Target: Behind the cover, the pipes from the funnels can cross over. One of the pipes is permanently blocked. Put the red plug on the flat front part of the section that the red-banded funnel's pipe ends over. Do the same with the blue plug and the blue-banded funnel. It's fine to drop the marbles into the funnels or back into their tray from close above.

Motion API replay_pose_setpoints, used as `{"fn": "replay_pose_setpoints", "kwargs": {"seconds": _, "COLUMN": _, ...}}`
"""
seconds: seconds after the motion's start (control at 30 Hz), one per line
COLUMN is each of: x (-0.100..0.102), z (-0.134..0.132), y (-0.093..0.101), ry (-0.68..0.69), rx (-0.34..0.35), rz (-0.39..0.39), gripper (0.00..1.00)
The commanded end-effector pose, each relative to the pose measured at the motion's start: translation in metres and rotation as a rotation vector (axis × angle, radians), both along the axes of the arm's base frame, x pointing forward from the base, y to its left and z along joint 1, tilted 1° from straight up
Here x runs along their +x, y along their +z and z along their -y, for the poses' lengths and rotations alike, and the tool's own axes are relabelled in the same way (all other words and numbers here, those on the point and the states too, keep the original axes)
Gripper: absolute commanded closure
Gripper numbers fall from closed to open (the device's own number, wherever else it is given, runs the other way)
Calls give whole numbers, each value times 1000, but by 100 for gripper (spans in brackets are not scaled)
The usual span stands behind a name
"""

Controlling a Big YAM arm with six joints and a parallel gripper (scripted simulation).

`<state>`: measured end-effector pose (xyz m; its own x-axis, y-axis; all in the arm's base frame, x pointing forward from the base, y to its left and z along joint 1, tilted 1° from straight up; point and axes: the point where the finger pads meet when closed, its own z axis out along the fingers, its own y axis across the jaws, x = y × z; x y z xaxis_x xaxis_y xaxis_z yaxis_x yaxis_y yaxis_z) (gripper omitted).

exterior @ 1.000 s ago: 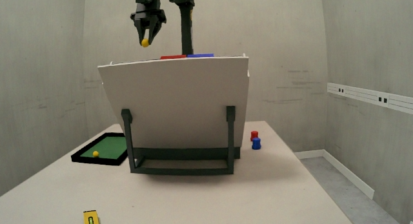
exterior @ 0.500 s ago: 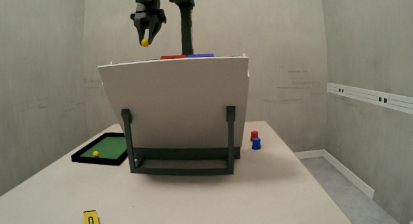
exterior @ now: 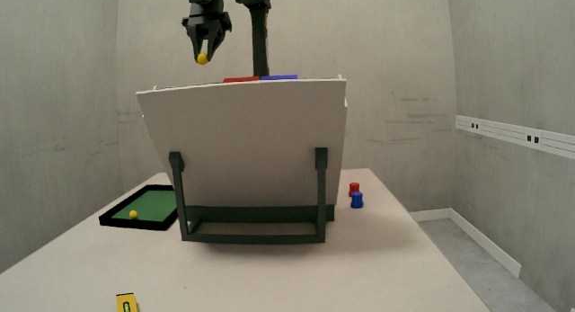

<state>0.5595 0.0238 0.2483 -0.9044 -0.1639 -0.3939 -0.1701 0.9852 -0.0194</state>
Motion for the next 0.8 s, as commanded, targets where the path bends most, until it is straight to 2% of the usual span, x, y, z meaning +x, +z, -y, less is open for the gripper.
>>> {"fn": "replay_pose_setpoints", "kwargs": {"seconds": 0.0, "x": 22, "z": -7, "y": 18, "ry": -1, "rx": 2, "rz": 27, "gripper": 100}}
{"fn": "replay_pose_setpoints", "kwargs": {"seconds": 0.77, "x": 28, "z": -9, "y": 23, "ry": -2, "rx": 4, "rz": 52, "gripper": 100}}
